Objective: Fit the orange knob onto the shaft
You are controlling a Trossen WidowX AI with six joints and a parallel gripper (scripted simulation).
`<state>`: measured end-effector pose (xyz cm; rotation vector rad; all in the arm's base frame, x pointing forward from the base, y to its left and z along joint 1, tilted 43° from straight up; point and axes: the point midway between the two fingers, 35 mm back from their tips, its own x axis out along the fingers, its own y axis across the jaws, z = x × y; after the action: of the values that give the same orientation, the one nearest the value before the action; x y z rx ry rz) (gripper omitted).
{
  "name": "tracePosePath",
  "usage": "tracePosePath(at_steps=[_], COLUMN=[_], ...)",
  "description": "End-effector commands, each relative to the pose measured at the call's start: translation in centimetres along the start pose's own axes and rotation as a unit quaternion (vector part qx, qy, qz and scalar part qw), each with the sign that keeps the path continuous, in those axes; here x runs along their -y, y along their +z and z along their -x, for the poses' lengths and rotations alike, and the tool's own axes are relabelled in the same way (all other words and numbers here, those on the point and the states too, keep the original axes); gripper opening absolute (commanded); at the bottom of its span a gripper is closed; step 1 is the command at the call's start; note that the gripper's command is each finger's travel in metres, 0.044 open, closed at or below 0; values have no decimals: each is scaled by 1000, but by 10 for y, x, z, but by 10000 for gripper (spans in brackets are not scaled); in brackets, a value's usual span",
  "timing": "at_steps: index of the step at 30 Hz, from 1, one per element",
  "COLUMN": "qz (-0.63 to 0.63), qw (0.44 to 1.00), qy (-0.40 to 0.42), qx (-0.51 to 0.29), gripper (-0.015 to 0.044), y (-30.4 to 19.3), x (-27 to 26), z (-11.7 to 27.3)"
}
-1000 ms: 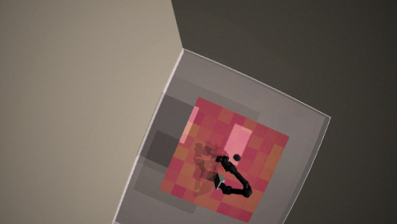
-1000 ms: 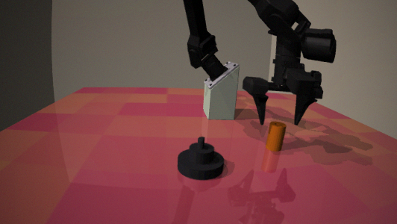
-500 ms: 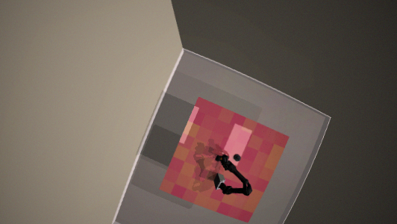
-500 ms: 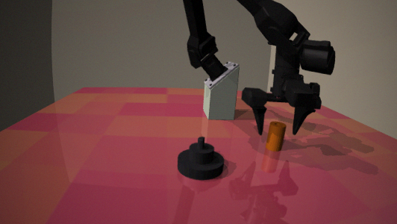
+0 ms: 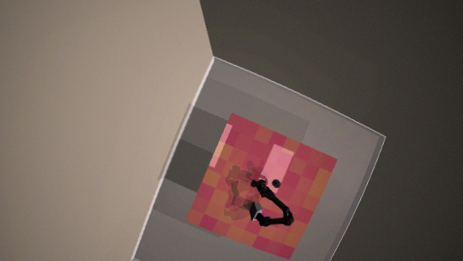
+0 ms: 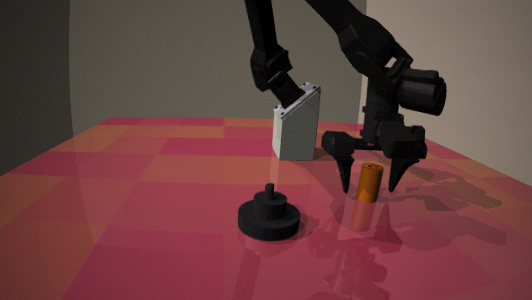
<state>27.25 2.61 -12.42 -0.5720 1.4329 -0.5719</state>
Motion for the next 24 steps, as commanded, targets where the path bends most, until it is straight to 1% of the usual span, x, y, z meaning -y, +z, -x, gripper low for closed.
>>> tracePosePath(at_steps=[1,10,16,19,21,24], qz=[5,5,5,15,30,28], qw=[1000,1000,1000,1000,999,1000], qy=[-4,-4,-4,2,10,11], qx=[-2,-2,-2,-1,0,-1], gripper=[414,177,138,59,6,0], y=[-3,-3,-3,-4,-5,-2], x=[1,1,1,-1,-4,-6], z=[-4,-4,-4,-1,9,26])
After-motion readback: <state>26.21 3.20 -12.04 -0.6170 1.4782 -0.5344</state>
